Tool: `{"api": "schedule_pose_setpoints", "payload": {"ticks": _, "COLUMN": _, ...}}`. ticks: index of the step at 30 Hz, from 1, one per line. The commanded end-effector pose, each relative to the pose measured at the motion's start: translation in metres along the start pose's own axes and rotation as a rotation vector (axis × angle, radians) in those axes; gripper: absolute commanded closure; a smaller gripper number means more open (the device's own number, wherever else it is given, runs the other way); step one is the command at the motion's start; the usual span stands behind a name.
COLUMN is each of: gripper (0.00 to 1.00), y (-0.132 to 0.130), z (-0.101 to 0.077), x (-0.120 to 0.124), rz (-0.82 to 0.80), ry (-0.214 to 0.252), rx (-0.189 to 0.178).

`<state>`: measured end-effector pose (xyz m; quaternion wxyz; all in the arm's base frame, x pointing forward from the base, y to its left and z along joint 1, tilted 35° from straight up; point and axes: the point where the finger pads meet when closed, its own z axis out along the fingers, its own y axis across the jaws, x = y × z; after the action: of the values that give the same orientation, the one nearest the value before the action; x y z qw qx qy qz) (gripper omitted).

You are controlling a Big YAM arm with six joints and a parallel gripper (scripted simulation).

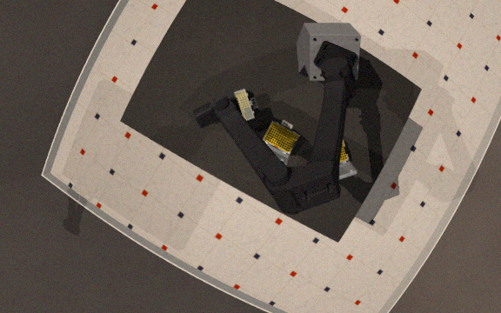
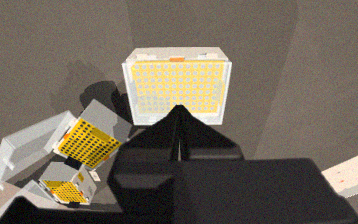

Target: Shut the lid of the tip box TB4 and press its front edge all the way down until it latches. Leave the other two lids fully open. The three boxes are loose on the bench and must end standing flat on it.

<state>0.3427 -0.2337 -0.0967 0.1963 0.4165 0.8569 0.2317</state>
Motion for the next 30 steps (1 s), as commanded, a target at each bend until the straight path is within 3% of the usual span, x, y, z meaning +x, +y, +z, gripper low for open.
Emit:
{"api": "schedule_pose_setpoints", "payload": {"ticks": 1, "gripper": 1.00, "y": 0.007, "z": 0.003, "x": -0.006, "rz": -0.011, "ry": -0.006, "rx": -0.003}}
{"api": "schedule_pose_setpoints", "payload": {"ticks": 12, "gripper": 1.00, "y": 0.007, "z": 0.003, "x": -0.006, "rz": -0.011, "ry": -0.006, "rx": -0.003}}
{"api": "schedule_pose_setpoints", "payload": {"ticks": 16, "gripper": 1.00, "y": 0.001, "z": -0.017, "x": -0.009, "rz": -0.007, "ry": -0.025, "rx": -0.001}}
{"api": "schedule_pose_setpoints", "payload": {"ticks": 27, "gripper": 1.00, "y": 0.000, "z": -0.039, "x": -0.008, "rz": -0.007, "ry": -0.026, "rx": 0.000}}
{"api": "schedule_pose_setpoints", "payload": {"ticks": 29, "gripper": 1.00, "y": 0.000, "z": -0.039, "x": -0.008, "rz": -0.007, "ry": -0.026, "rx": 0.000}}
{"api": "schedule_pose_setpoints", "payload": {"ticks": 30, "gripper": 1.00, "y": 0.003, "z": -0.029, "x": -0.002, "rz": -0.013, "ry": 0.007, "rx": -0.001}}
